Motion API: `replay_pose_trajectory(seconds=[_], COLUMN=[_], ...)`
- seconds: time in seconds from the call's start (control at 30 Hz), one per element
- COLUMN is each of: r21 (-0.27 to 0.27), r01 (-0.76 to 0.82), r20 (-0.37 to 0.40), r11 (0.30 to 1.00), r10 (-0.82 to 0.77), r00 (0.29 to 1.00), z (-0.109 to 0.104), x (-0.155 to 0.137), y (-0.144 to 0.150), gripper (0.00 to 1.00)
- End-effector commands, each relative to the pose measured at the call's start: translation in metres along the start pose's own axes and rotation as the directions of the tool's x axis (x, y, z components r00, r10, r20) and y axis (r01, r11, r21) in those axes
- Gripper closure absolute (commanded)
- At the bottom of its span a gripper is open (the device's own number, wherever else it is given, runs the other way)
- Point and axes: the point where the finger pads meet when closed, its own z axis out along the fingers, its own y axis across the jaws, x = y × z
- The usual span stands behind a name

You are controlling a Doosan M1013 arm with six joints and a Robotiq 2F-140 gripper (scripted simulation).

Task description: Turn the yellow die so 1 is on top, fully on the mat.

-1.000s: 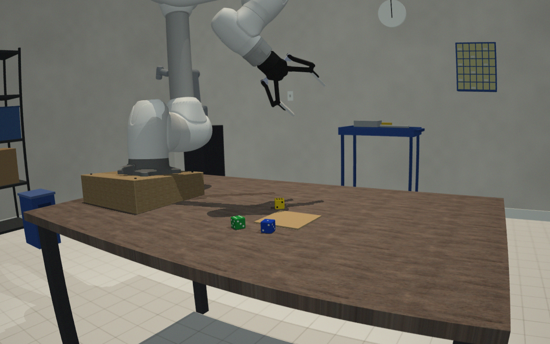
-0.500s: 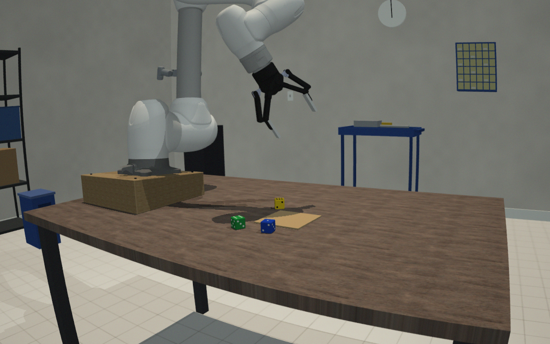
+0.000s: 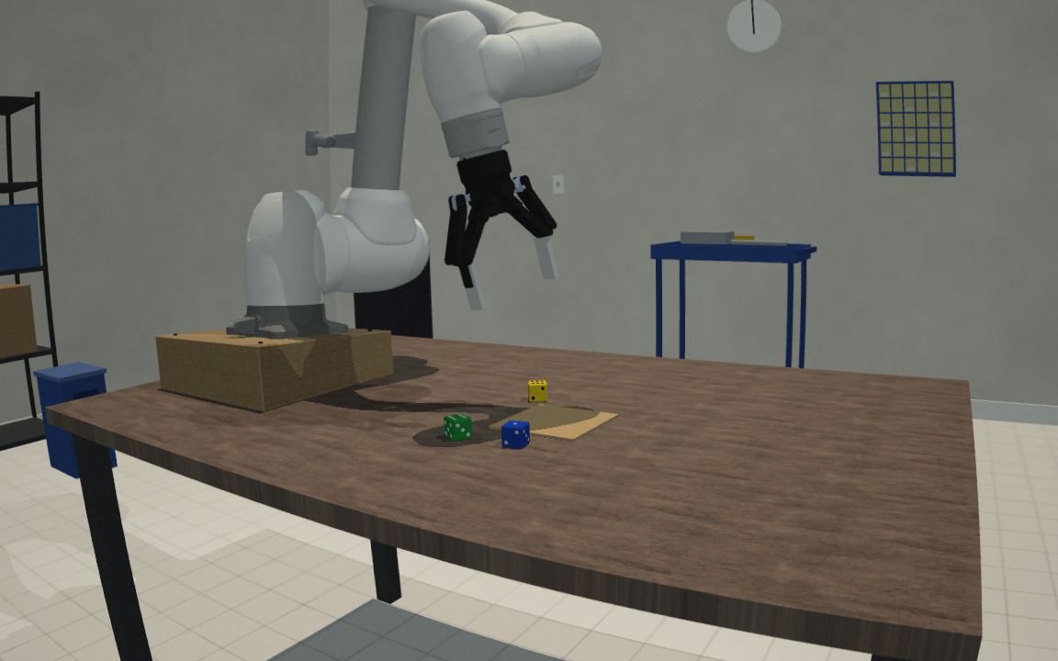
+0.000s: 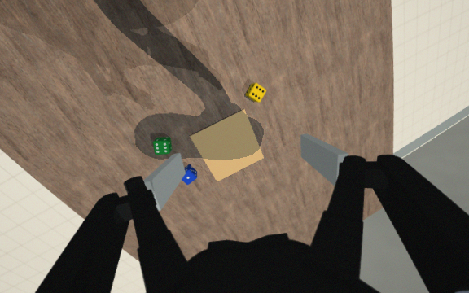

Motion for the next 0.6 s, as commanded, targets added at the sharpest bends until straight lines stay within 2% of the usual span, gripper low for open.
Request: replay_pose_trajectory(seconds=[0.0, 0.07, 0.13, 0.17, 0.2, 0.3, 0.57], r21=[0.071, 0.071, 0.147, 0.147, 0.167, 0.181, 0.182], r01=[0.099, 0.099, 0.225, 0.225, 0.263, 0.295, 0.296], r20=[-0.033, -0.033, -0.097, -0.097, -0.119, -0.139, -0.14], r11=[0.993, 0.993, 0.963, 0.963, 0.95, 0.938, 0.938], r10=[-0.097, -0.097, -0.213, -0.213, -0.246, -0.272, -0.273], r00=[0.995, 0.995, 0.972, 0.972, 0.962, 0.952, 0.952], z=[0.006, 0.006, 0.01, 0.01, 0.011, 0.011, 0.011], x=[-0.007, -0.007, -0.013, -0.013, -0.014, -0.016, -0.016], y=[-0.042, -0.042, -0.096, -0.096, -0.113, -0.126, -0.127], gripper=[0.0, 0.0, 0.0, 0.0, 0.0, 0.0, 0.0])
